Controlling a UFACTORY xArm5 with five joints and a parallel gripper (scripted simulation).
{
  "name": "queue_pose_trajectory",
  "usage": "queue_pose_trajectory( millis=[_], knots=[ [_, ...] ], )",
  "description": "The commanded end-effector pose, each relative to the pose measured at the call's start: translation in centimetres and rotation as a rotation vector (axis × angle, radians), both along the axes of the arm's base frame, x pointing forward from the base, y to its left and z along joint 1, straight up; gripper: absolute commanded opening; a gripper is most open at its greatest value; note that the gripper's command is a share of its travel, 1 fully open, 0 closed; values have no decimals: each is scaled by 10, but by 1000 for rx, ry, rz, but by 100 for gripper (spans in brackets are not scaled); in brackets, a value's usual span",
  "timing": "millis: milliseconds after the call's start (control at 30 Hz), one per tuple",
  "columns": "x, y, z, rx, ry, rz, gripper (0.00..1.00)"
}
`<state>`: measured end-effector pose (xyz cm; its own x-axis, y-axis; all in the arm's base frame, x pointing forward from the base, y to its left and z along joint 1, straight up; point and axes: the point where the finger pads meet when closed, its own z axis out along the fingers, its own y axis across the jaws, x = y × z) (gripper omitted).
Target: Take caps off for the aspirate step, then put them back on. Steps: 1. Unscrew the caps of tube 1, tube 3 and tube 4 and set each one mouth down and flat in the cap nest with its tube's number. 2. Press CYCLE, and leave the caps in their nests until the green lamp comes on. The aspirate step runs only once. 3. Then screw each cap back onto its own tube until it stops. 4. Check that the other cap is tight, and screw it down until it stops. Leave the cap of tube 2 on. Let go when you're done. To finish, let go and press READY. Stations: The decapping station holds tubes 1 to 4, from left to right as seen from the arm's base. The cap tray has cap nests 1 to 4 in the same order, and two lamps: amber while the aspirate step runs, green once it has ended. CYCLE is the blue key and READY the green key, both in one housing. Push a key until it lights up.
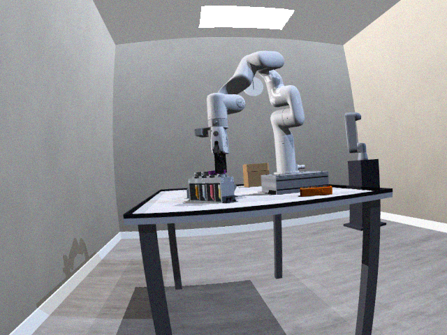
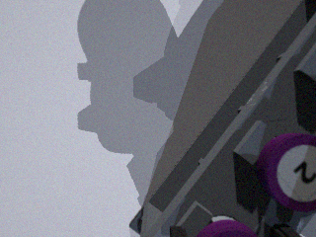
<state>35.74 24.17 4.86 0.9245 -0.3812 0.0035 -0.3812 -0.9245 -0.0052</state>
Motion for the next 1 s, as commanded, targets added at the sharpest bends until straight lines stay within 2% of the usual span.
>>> queue_pose_trajectory(
  millis=[0,167,200,667,967],
  knots=[
    [1,1,1,3,-2,115,46],
    [1,1,1,3,-2,115,46],
    [1,1,1,3,-2,115,0],
    [1,1,1,3,-2,115,0],
    [1,1,1,6,1,-315,0]
  ],
)
